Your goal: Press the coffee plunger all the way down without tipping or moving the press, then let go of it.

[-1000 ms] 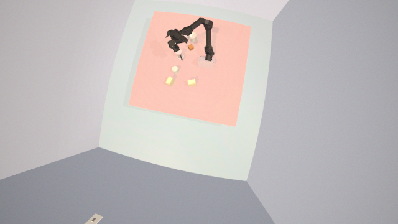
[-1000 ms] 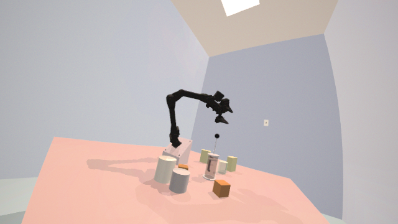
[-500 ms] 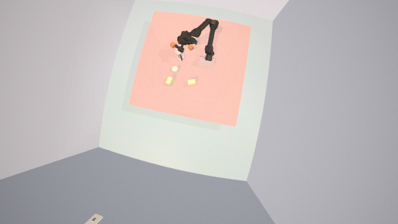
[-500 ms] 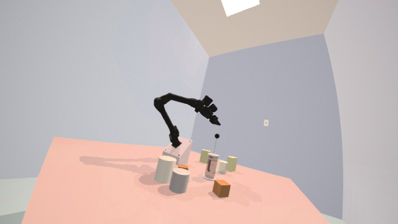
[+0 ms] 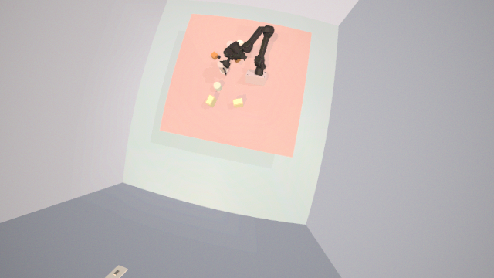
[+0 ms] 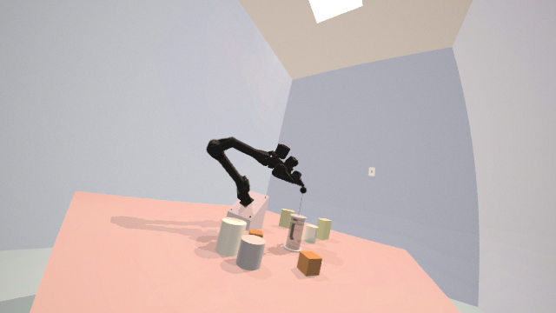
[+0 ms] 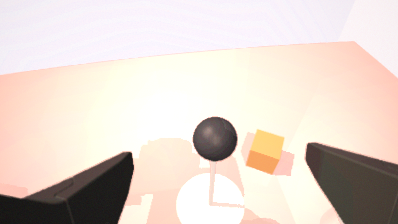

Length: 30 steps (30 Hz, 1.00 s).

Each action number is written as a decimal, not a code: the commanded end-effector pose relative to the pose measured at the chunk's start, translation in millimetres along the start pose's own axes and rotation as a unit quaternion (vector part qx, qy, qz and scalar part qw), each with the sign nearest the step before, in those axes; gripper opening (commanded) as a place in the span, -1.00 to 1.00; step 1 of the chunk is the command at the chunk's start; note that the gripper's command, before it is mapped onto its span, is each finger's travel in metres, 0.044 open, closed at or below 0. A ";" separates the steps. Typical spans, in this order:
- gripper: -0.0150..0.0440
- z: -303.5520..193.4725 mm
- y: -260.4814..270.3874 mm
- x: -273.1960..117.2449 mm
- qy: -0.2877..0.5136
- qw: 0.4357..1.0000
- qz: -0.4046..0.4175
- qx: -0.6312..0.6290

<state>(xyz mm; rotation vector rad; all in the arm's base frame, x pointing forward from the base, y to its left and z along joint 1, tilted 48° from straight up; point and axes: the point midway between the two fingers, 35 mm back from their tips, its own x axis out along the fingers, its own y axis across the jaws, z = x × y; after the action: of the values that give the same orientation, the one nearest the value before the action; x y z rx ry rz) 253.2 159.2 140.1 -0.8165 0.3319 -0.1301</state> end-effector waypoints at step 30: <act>0.47 -0.6 -0.9 39.0 -0.002 1.000 0.001 0.001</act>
<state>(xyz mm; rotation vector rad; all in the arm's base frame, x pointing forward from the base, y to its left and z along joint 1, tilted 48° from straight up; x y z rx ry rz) 289.1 148.2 132.1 -0.8101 0.3273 -0.1333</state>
